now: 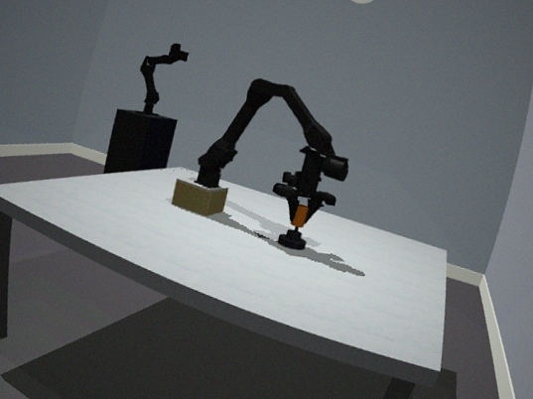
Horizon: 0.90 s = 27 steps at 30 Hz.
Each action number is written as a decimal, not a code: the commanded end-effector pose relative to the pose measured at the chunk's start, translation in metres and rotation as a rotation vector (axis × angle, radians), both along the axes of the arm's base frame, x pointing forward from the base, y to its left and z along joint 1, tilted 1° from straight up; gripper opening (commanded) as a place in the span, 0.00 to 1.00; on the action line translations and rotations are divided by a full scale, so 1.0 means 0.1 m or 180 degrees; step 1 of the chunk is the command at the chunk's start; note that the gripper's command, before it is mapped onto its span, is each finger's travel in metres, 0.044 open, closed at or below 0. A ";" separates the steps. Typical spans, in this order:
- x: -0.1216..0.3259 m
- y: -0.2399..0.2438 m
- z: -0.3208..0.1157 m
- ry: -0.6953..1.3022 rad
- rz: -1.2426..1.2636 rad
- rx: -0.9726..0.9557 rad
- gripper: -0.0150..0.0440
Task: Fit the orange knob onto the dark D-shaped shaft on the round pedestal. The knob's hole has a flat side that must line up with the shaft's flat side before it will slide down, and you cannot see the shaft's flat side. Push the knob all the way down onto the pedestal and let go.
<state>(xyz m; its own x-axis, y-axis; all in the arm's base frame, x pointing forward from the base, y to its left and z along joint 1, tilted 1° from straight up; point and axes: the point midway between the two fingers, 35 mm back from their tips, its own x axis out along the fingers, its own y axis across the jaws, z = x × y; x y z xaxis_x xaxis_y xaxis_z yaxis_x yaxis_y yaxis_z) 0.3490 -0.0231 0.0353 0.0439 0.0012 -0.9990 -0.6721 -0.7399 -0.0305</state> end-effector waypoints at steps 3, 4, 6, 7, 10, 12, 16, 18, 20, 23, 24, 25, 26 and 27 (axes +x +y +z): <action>0.00 0.01 -0.02 -0.0003 0.0214 -0.0004 0.25; 0.00 0.01 -0.02 -0.0003 0.0214 -0.0005 0.25; 0.00 0.00 -0.03 -0.0004 0.0214 -0.0005 0.25; 0.00 0.00 -0.03 -0.0004 0.0214 -0.0005 0.25; 0.01 0.00 -0.03 -0.0004 0.0214 -0.0005 0.25; 0.00 0.00 -0.03 -0.0004 0.0214 -0.0005 0.25; 0.00 0.00 -0.04 -0.0003 0.0214 -0.0005 0.25; 0.00 0.00 -0.04 -0.0003 0.0214 -0.0005 0.25; 0.00 0.00 -0.04 -0.0003 0.0214 -0.0005 0.25; 0.00 0.00 -0.04 -0.0003 0.0214 -0.0005 0.25; 0.00 0.00 -0.04 -0.0003 0.0214 -0.0005 0.25; 0.00 0.00 -0.03 -0.0003 0.0214 -0.0005 0.25; -0.01 0.00 -0.02 -0.0003 0.0214 -0.0005 0.25; -0.01 0.00 -0.01 -0.0003 0.0214 -0.0005 0.25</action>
